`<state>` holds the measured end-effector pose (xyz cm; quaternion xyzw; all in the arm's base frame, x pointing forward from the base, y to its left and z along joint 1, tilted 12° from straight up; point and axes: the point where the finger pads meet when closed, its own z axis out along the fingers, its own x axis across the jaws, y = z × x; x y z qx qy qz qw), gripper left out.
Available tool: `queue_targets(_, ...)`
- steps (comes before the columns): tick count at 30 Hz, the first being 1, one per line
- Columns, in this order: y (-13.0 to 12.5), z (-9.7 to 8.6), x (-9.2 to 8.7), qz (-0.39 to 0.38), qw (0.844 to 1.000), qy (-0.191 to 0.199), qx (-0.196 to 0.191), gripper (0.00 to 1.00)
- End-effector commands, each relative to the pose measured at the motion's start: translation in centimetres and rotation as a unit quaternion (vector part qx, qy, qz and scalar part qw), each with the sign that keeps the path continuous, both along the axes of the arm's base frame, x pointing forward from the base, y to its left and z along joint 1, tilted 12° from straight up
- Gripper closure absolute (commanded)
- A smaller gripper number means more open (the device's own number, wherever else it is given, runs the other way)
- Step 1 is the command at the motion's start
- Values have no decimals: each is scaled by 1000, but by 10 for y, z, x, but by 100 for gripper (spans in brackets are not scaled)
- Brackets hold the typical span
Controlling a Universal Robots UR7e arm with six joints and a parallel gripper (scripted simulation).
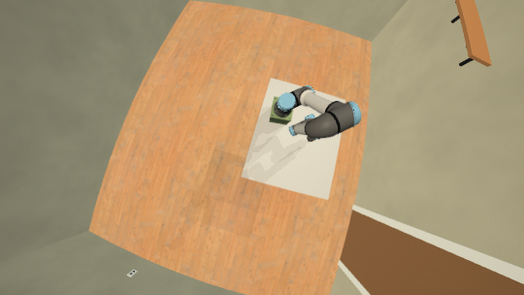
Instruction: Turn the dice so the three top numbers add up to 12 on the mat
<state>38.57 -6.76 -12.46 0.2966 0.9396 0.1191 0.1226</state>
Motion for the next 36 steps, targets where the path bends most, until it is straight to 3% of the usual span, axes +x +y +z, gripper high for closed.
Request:
queue_targets(1, -1, -3, -2, 16, 998, -38, 55, 60)
queue_targets(14, -3, -4, -4, 43, 971, -136, 190, 60)
queue_targets(26, -5, -5, -4, 54, 951, -177, 246, 60)
queue_targets(36, -6, -4, -4, 55, 947, -186, 255, 60)
